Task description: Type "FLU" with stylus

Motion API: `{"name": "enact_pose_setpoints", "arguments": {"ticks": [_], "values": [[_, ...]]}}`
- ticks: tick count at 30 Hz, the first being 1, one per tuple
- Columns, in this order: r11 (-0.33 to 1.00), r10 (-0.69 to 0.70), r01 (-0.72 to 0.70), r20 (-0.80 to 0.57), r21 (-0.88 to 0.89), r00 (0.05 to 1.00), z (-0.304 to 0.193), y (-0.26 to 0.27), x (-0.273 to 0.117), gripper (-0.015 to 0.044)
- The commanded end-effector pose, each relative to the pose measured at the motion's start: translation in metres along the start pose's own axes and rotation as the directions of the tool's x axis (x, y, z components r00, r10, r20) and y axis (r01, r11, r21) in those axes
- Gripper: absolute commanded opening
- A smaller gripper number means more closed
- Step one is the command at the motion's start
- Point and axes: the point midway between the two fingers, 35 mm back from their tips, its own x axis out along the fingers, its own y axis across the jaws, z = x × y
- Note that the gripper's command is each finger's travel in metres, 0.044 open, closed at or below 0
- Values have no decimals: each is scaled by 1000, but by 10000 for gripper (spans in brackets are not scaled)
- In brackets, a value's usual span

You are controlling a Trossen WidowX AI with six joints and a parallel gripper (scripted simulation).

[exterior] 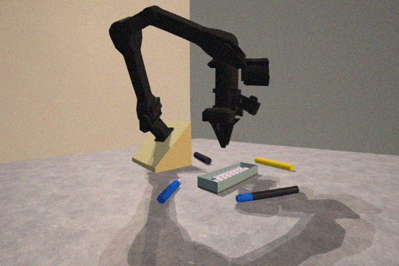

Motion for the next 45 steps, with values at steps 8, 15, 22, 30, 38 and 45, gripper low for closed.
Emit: {"name": "enact_pose_setpoints", "arguments": {"ticks": [8, 15, 22, 30, 38, 45], "values": [[636, 227, -194, -60, -747, 972, -31, -80, 8, 150], [440, 283, -187, -62, -879, 957, -45, -100, 11, 150], [225, 334, -138, -57, -965, 941, -61, -119, 14, 150], [-22, 387, -38, -44, -999, 921, -80, -138, 16, 150], [-172, 404, 35, -38, -984, 914, -88, -144, 17, 150], [-172, 404, 35, -38, -984, 914, -87, -144, 17, 150]]}}
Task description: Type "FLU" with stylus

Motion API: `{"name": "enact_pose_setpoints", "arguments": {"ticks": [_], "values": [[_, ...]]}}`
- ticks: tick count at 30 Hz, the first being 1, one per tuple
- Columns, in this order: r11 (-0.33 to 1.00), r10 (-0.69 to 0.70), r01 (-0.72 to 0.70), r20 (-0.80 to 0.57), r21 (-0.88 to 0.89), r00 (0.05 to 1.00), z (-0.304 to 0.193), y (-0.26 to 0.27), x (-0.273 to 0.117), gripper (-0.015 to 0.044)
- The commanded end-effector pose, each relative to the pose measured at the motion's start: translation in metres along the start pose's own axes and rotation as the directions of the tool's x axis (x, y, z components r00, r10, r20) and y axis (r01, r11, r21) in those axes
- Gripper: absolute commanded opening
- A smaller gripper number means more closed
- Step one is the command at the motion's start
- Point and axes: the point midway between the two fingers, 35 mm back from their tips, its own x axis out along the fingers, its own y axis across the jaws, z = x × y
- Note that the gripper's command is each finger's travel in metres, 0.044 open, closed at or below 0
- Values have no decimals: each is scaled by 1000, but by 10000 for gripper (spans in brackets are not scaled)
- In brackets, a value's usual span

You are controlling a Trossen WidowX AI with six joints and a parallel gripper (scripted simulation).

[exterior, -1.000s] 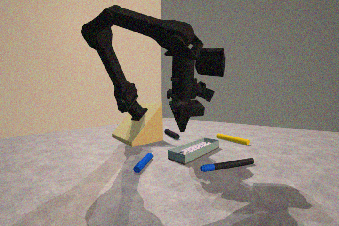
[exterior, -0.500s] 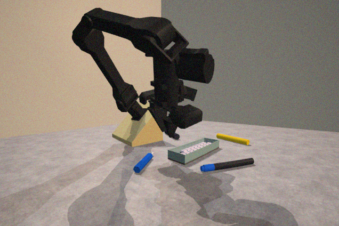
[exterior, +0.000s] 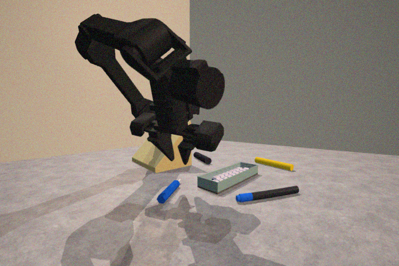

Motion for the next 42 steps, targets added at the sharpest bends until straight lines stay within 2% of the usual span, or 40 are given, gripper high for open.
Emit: {"name": "enact_pose_setpoints", "arguments": {"ticks": [1, 42], "values": [[975, -32, 41, 45, -219, 998, -18, 13, -8, 150], [975, -32, 41, 44, -219, 999, -25, 9, 11, 150]]}}
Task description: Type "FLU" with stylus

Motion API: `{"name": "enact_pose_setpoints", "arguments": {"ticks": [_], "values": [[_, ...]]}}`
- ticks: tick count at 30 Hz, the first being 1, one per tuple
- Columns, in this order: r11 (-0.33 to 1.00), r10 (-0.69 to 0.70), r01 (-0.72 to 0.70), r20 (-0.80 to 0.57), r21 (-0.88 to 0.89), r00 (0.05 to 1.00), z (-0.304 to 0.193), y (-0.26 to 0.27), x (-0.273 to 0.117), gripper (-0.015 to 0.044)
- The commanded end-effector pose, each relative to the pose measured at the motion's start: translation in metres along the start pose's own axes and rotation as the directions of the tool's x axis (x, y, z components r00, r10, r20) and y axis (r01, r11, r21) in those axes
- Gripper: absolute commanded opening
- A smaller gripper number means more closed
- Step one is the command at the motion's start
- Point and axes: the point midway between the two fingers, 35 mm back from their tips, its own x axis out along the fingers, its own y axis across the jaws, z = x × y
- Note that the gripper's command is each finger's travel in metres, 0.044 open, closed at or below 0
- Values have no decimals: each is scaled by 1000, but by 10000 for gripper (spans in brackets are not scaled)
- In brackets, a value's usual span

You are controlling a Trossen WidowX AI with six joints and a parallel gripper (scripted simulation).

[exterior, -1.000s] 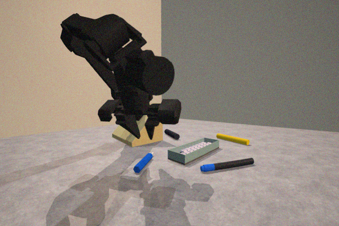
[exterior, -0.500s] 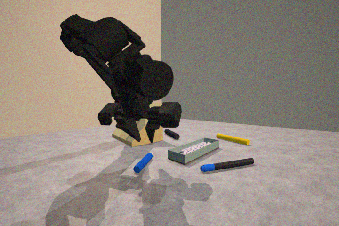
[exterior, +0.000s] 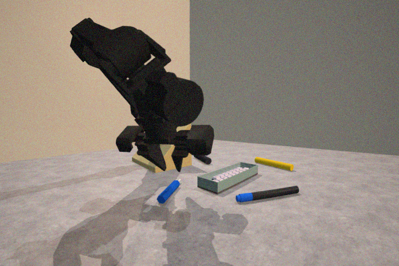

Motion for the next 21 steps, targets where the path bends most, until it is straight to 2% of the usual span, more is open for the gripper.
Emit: {"name": "enact_pose_setpoints", "arguments": {"ticks": [1, 21], "values": [[1000, 6, -6, 1, -5, 1000, -1, 1, 5, 150], [1000, 7, -7, 1, -5, 1000, -8, 1, 15, 150]]}}
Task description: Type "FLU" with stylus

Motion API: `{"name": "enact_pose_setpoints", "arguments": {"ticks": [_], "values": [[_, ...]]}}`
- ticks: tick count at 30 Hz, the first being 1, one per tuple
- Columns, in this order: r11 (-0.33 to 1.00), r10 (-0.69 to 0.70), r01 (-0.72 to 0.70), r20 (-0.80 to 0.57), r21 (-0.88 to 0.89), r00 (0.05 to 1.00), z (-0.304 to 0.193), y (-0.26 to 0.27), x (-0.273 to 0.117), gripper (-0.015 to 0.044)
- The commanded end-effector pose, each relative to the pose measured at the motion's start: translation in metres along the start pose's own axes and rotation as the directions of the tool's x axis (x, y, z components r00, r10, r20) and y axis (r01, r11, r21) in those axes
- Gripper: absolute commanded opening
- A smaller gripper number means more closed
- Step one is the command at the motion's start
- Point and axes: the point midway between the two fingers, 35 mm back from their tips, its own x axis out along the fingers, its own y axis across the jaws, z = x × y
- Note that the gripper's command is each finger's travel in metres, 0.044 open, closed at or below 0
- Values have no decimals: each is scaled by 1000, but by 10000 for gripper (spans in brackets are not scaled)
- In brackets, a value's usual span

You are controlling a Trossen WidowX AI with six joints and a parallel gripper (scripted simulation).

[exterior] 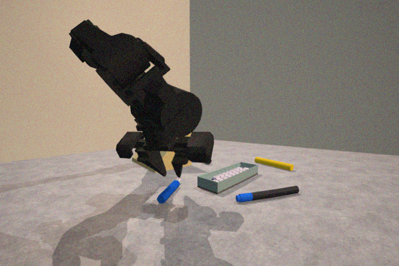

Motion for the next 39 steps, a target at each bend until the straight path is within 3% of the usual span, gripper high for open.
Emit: {"name": "enact_pose_setpoints", "arguments": {"ticks": [1, 39], "values": [[1000, 6, -6, 1, -5, 1000, -1, 1, 4, 150], [1000, 7, -7, 0, -4, 1000, -13, 2, 24, 150]]}}
